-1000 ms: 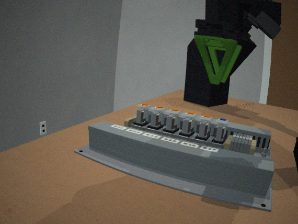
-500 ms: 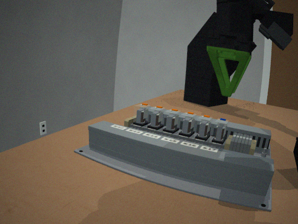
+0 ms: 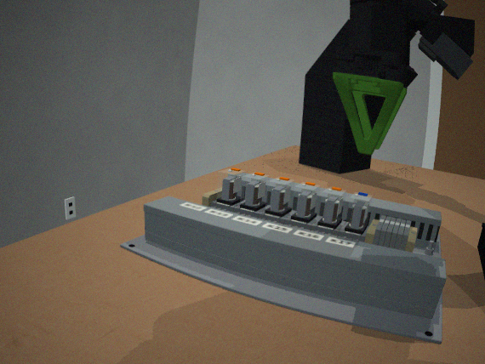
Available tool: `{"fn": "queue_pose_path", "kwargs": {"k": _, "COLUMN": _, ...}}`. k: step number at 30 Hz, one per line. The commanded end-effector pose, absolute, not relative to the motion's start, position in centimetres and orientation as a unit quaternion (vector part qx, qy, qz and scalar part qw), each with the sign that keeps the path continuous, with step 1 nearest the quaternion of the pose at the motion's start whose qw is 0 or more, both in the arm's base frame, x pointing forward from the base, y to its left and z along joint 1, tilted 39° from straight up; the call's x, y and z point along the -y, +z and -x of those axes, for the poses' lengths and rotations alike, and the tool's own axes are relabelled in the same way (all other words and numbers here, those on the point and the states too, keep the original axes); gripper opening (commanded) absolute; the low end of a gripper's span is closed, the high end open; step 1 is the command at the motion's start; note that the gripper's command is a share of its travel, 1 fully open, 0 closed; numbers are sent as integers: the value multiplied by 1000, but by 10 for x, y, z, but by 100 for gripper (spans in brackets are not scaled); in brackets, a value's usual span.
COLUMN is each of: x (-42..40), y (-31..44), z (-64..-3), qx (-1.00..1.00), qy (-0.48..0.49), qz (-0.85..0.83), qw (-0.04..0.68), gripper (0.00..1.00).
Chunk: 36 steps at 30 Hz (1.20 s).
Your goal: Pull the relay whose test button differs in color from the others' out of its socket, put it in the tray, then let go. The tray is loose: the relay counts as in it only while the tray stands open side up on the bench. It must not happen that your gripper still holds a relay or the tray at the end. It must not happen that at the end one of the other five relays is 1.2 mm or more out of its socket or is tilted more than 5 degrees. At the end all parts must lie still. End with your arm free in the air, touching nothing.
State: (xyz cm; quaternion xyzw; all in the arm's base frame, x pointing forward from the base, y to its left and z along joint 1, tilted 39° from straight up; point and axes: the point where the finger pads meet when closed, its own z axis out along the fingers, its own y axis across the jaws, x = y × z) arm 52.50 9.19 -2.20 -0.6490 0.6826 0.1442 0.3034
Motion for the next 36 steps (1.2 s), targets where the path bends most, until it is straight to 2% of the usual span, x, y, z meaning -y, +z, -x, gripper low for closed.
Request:
{"fn": "queue_pose_path", "kwargs": {"k": 1, "x": -81, "y": -24, "z": -532, "qx": -693, "qy": 141, "qz": 638, "qw": 306, "gripper": 59}}
{"fn": "queue_pose_path", "kwargs": {"k": 36, "x": -80, "y": -19, "z": -538, "qx": -685, "qy": 139, "qz": 646, "qw": 307, "gripper": 59}}
